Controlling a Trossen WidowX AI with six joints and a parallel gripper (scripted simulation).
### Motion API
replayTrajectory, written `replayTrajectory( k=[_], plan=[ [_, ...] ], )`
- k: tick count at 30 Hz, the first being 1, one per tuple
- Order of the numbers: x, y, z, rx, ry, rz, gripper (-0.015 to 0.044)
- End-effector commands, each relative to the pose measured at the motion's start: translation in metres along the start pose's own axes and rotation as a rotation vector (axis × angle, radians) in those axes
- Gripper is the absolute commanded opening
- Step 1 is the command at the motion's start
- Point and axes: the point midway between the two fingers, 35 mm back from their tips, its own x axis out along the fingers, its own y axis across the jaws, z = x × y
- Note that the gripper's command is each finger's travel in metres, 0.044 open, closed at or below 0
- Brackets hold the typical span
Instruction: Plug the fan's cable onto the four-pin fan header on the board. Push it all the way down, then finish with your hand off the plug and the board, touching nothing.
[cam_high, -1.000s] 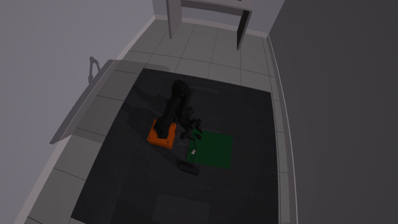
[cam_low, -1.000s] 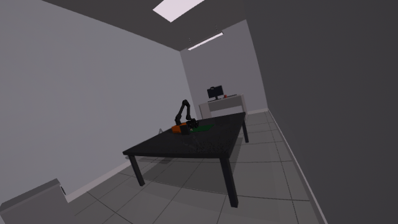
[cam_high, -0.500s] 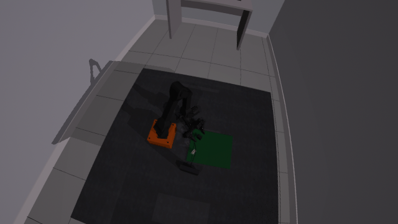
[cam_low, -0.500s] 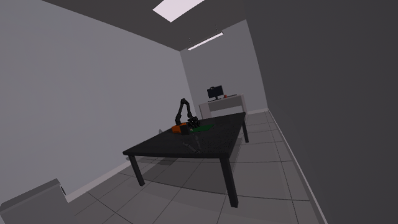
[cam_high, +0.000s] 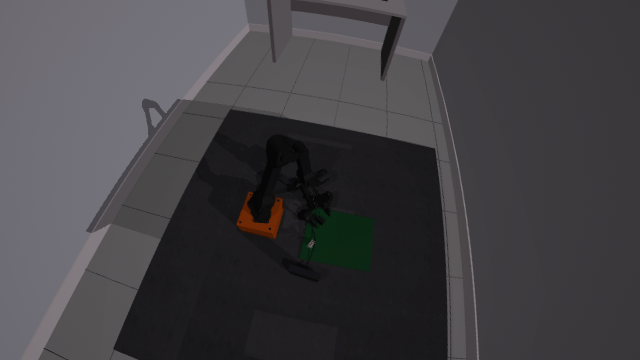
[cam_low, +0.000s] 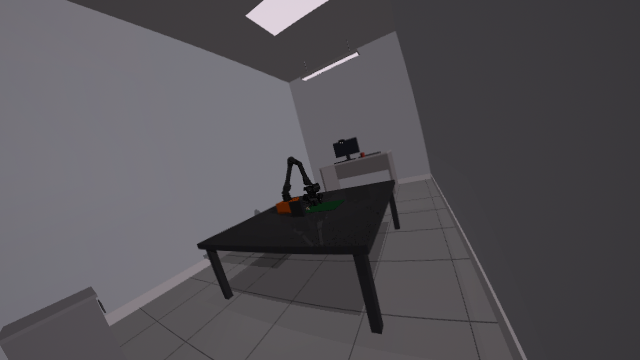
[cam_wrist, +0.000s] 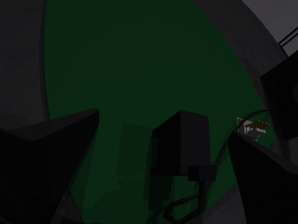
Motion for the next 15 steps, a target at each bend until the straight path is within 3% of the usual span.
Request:
replayTrajectory(
  k=[1, 15],
  plan=[
    [0.008, 0.007, 0.002, 0.01, 0.107, -0.001, 0.044],
    [0.002, 0.003, 0.021, -0.023, 0.315, 0.019, 0.044]
  ],
)
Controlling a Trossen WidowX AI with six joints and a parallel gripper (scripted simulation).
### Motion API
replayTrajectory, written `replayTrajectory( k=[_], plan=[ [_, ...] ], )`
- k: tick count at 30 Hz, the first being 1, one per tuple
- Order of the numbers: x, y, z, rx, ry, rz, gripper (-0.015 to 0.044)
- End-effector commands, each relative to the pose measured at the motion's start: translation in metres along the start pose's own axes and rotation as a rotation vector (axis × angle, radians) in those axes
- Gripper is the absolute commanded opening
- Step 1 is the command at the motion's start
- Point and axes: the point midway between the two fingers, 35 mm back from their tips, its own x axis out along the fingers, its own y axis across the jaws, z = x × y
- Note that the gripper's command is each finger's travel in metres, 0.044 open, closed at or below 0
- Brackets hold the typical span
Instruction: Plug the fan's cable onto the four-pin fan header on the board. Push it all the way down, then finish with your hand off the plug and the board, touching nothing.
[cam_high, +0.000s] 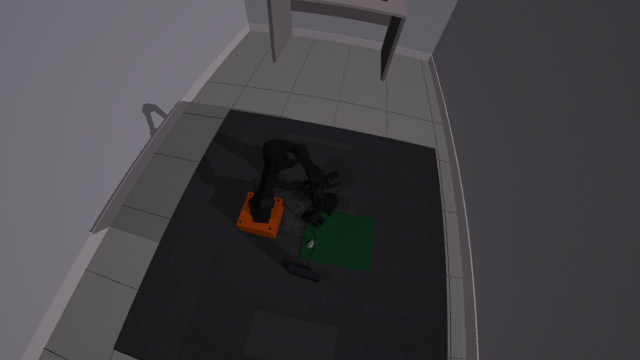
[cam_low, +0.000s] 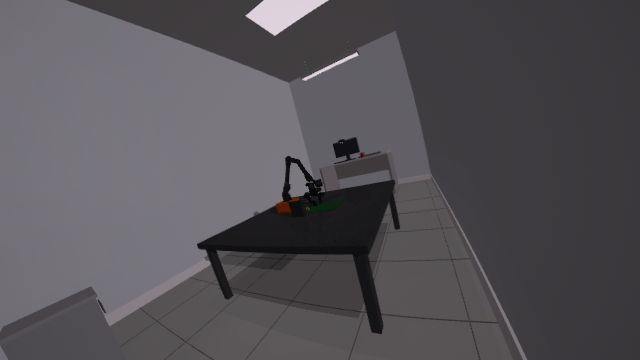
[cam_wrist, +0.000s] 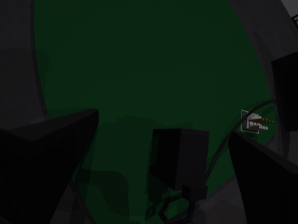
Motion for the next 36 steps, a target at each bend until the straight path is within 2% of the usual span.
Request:
replayTrajectory(
  k=[1, 36],
  plan=[
    [-0.004, 0.001, 0.007, -0.004, 0.064, 0.015, 0.044],
    [-0.067, -0.035, 0.05, -0.026, 0.488, 0.243, 0.044]
  ],
)
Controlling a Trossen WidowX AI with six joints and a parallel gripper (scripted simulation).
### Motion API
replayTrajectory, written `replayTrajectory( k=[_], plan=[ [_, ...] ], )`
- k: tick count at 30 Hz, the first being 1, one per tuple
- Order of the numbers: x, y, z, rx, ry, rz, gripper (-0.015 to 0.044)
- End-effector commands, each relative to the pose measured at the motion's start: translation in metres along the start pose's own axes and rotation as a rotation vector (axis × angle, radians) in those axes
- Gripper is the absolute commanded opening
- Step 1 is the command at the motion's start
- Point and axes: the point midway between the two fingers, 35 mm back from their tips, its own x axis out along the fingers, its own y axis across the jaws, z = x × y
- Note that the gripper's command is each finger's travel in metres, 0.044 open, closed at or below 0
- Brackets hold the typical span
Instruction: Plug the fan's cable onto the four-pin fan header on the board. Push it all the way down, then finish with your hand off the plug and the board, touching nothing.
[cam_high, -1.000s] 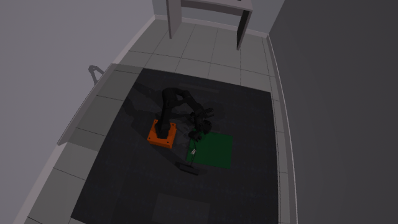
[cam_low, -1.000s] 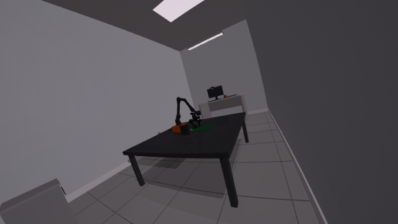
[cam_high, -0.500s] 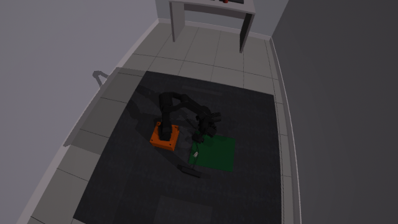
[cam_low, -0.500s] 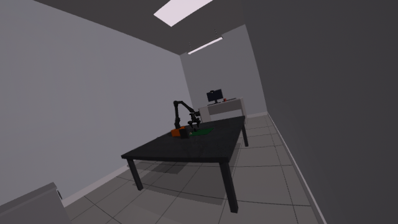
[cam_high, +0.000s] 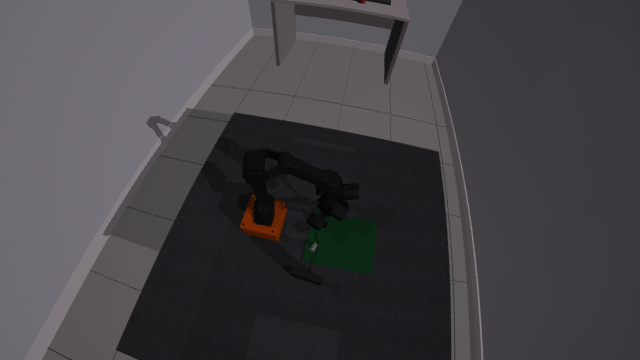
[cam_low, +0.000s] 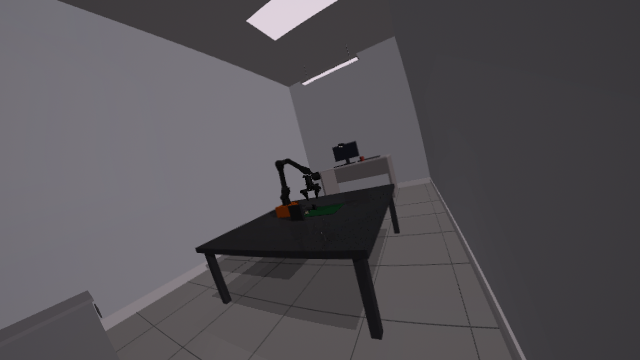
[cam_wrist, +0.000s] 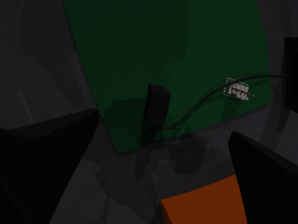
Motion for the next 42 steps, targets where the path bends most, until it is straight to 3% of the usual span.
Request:
replayTrajectory(
  k=[1, 8, 14, 19, 23, 26, 33, 42],
  plan=[
    [-0.014, -0.002, 0.001, -0.007, 0.037, 0.049, 0.044],
    [-0.034, -0.007, -0.001, -0.011, 0.092, 0.113, 0.044],
    [-0.028, -0.007, -0.001, -0.002, 0.079, 0.086, 0.044],
    [-0.071, -0.013, 0.014, 0.029, 0.093, 0.11, 0.044],
    [-0.073, -0.013, 0.014, 0.03, 0.093, 0.111, 0.044],
    [-0.056, -0.009, 0.015, 0.03, 0.093, 0.111, 0.044],
    [0.024, -0.002, 0.005, 0.03, 0.094, 0.111, 0.044],
    [0.027, -0.002, 0.005, 0.03, 0.094, 0.111, 0.044]
  ],
)
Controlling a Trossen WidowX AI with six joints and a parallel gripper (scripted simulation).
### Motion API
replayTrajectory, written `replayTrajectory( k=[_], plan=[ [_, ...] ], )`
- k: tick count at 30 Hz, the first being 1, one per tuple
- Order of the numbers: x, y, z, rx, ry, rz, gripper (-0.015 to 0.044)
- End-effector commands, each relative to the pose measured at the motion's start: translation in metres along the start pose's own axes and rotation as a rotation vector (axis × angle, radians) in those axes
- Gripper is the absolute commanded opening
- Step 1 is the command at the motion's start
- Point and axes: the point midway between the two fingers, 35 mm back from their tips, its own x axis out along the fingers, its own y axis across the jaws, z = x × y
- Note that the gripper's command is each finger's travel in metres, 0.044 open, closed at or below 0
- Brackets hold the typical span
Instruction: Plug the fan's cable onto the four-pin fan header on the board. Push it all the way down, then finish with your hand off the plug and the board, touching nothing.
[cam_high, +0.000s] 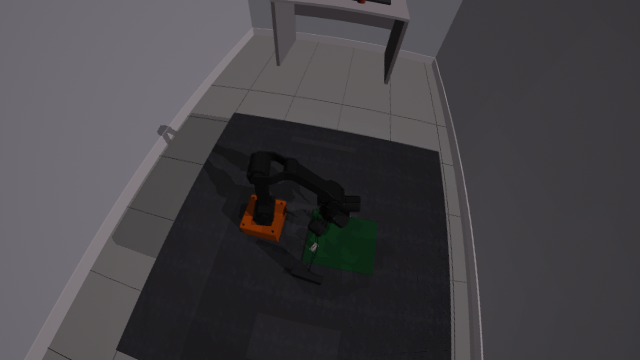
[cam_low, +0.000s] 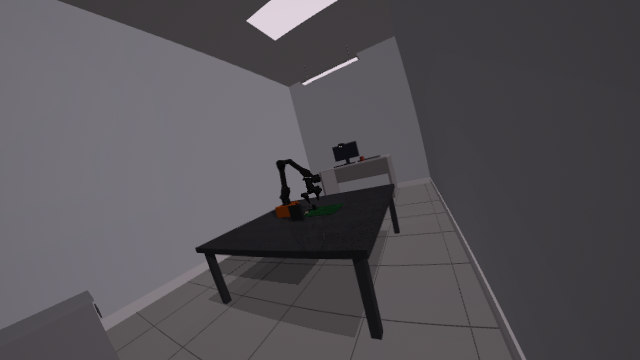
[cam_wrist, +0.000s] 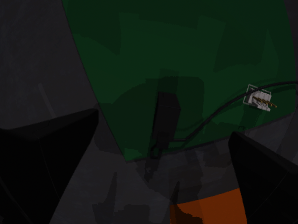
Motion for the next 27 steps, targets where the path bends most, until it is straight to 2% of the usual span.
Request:
replayTrajectory(
  k=[1, 27],
  plan=[
    [0.005, -0.002, -0.004, 0.0, 0.013, -0.003, 0.044],
    [0.038, -0.001, -0.003, 0.0, 0.013, -0.003, 0.044]
  ],
)
